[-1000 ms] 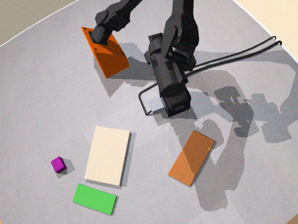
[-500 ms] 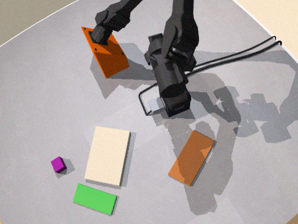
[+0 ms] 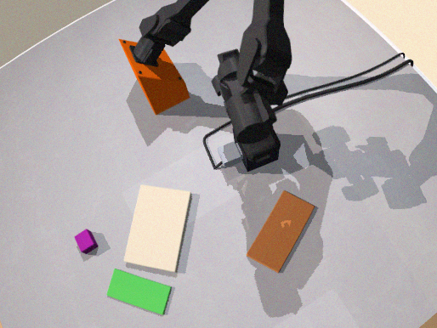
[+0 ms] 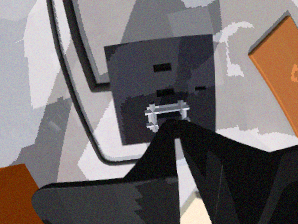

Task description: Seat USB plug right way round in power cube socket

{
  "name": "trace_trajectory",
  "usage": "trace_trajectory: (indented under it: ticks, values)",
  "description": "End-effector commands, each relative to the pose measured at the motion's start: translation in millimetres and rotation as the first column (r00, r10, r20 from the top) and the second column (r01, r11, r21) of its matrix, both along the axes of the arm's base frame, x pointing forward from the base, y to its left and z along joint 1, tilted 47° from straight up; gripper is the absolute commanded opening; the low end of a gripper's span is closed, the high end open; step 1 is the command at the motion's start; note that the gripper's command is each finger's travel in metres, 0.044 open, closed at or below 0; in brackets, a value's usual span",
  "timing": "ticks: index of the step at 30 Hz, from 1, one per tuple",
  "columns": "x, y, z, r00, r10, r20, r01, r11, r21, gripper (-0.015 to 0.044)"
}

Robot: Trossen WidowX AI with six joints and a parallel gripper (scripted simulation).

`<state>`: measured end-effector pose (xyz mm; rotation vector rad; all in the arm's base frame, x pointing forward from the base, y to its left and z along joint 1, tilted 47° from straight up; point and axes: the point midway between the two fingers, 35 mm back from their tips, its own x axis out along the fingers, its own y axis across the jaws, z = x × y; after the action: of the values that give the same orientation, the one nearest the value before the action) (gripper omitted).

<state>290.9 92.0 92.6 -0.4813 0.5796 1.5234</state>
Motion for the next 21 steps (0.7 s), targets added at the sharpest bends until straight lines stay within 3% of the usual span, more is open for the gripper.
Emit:
trace_trajectory:
  ticks: [1, 21]
  values:
    - [0.3, 1.0, -0.1, 1.000, -0.003, -0.001, 0.003, 1.000, 0.004, 0.0000]
    - [0.1, 2.8, -1.8, 1.000, -0.003, -0.001, 0.003, 1.000, 0.004, 0.0000]
